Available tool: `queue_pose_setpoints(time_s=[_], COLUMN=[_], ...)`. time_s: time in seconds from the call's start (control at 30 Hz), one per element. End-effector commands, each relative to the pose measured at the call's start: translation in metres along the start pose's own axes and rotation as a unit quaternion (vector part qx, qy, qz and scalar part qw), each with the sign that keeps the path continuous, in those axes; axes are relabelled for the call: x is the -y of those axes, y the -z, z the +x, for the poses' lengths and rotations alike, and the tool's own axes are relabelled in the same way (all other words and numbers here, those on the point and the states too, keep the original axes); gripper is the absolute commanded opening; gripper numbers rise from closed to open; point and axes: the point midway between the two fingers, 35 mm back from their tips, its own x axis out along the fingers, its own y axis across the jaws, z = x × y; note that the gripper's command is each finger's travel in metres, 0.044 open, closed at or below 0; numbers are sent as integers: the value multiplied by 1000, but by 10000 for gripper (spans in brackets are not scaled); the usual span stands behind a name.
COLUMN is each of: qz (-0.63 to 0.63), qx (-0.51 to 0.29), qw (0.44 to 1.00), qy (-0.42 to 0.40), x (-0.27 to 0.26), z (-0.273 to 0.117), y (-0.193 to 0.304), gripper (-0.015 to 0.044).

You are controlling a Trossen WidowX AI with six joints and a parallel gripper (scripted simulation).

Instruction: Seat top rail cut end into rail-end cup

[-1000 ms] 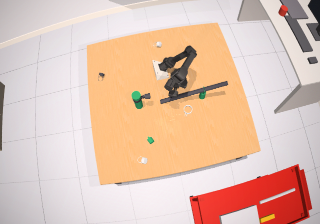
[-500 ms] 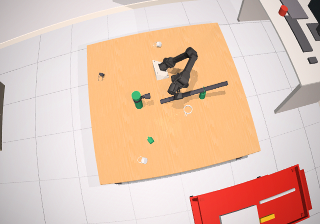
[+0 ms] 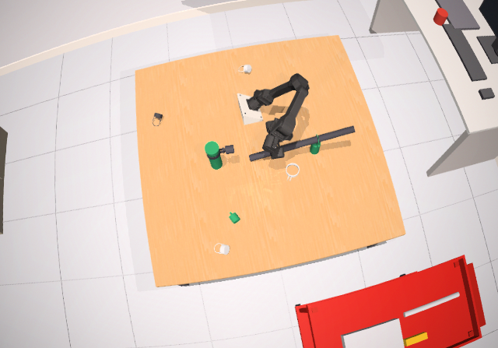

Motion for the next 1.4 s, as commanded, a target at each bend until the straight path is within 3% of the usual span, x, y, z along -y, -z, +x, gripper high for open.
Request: queue_pose_setpoints(time_s=[0.0, 1.33, 1.37], qz=[0, 0, 0], qx=[2, 4, 4], qw=[1000, 1000, 1000], qy=[2, 3, 3], x=[0, 0, 0], z=[8, 67, 67], y=[-2, -3, -3], gripper=[440, 440, 414])
